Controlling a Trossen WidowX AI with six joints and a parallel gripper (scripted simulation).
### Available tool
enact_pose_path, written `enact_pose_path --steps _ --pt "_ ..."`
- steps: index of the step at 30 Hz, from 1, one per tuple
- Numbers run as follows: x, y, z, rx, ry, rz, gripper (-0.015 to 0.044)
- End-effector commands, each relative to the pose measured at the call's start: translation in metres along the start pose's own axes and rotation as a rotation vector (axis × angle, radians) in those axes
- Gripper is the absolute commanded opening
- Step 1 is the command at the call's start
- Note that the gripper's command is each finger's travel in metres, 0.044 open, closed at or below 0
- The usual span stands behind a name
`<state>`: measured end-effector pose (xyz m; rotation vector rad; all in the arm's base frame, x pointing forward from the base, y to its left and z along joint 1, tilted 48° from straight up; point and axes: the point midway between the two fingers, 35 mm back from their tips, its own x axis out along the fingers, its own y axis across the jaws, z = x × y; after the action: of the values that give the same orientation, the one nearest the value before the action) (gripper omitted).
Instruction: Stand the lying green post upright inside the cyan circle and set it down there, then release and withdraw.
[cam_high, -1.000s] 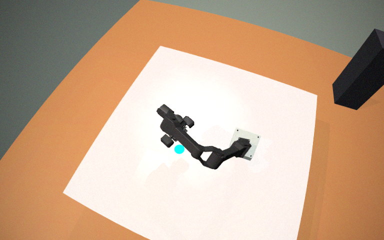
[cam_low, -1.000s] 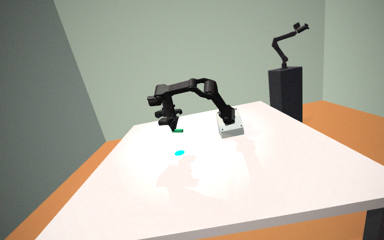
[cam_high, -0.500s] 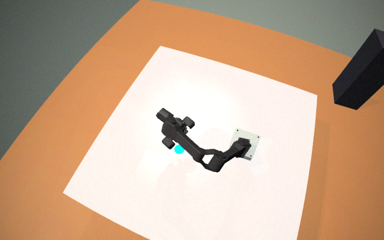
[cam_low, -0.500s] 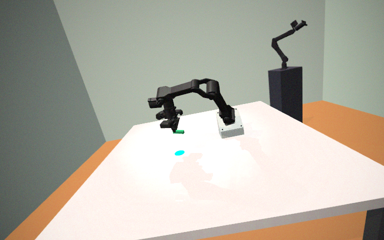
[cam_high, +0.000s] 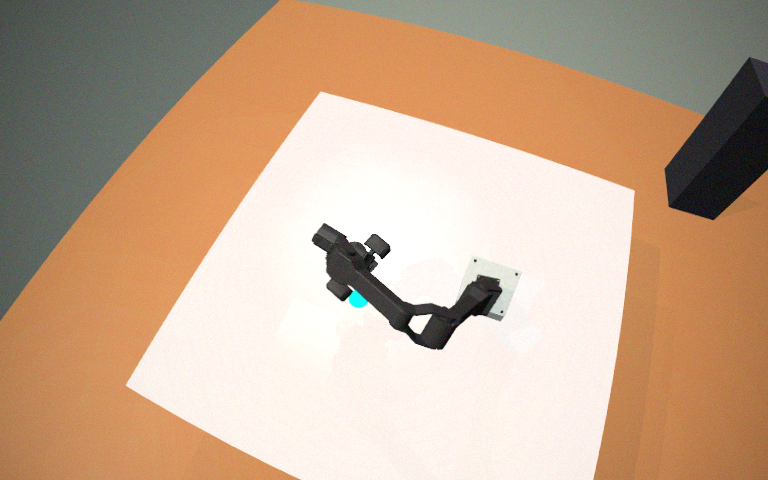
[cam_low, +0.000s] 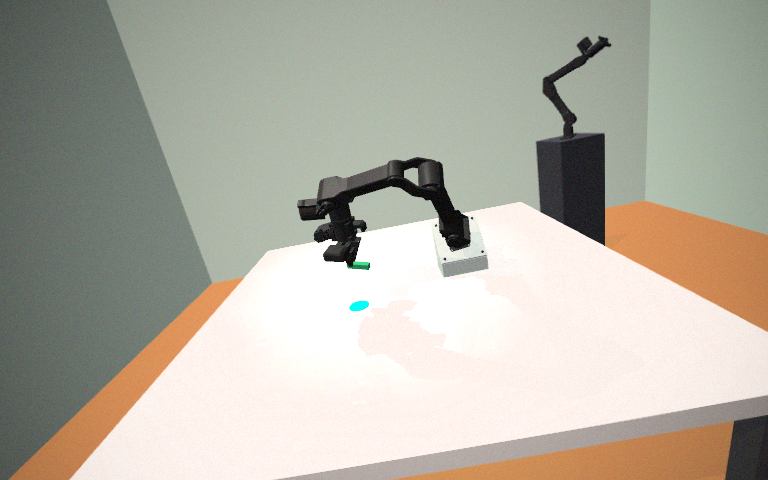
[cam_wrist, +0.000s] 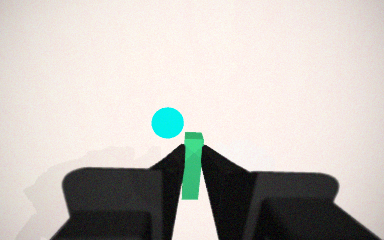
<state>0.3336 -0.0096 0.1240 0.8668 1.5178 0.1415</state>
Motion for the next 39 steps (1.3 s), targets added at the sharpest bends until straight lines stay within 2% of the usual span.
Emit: enact_pose_path --steps 1,39 --pt "0.004 -0.002 -0.001 -0.002 -0.014 -0.026 0.0023" --pt "0.02 -0.008 0.0 -0.036 -0.191 -0.178 0.0023"
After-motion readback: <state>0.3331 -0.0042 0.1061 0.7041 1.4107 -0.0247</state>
